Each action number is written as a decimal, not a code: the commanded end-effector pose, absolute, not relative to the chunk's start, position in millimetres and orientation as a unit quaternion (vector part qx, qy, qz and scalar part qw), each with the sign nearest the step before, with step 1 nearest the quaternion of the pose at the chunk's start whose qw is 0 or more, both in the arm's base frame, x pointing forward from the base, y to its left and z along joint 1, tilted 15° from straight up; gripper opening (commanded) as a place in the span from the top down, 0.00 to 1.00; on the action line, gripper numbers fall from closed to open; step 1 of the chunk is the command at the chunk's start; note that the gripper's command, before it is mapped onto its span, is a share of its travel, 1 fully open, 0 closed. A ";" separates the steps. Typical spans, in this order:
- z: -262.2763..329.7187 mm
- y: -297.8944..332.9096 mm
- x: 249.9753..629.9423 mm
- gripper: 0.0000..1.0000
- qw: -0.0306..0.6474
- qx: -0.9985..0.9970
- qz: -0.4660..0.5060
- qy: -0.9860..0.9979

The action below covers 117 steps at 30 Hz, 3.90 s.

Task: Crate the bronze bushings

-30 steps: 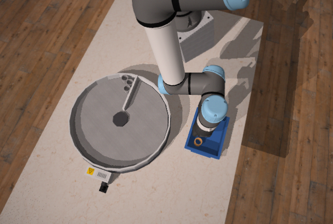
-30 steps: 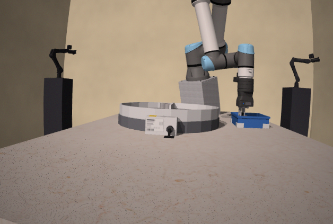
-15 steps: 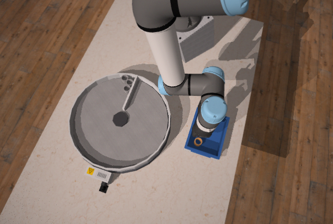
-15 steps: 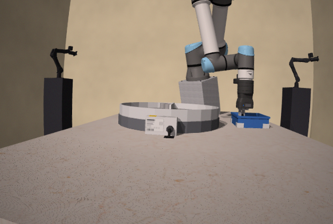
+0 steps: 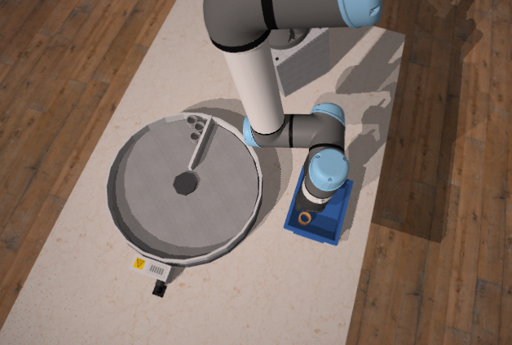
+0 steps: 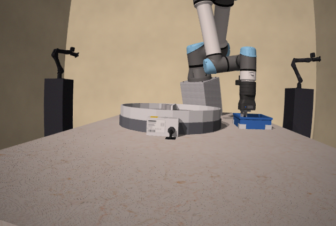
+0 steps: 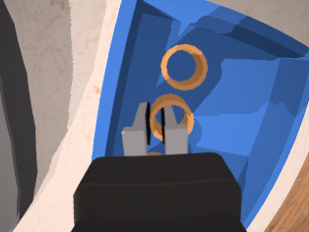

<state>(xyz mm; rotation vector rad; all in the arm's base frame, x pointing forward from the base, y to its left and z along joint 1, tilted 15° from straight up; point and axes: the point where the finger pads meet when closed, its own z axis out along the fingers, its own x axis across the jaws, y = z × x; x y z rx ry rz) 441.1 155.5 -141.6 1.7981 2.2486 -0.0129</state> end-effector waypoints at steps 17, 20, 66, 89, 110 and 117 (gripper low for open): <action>-141.1 155.7 441.5 0.58 0.131 0.619 -0.004 0.774; -141.1 155.7 441.5 0.58 0.131 0.619 -0.004 0.774; -141.1 155.7 441.5 0.58 0.131 0.619 -0.004 0.774; -137.8 156.2 440.8 0.58 0.131 0.619 -0.004 0.774; -130.0 157.3 439.1 0.58 0.131 0.619 -0.004 0.774; -130.0 157.3 439.1 0.58 0.131 0.619 -0.004 0.774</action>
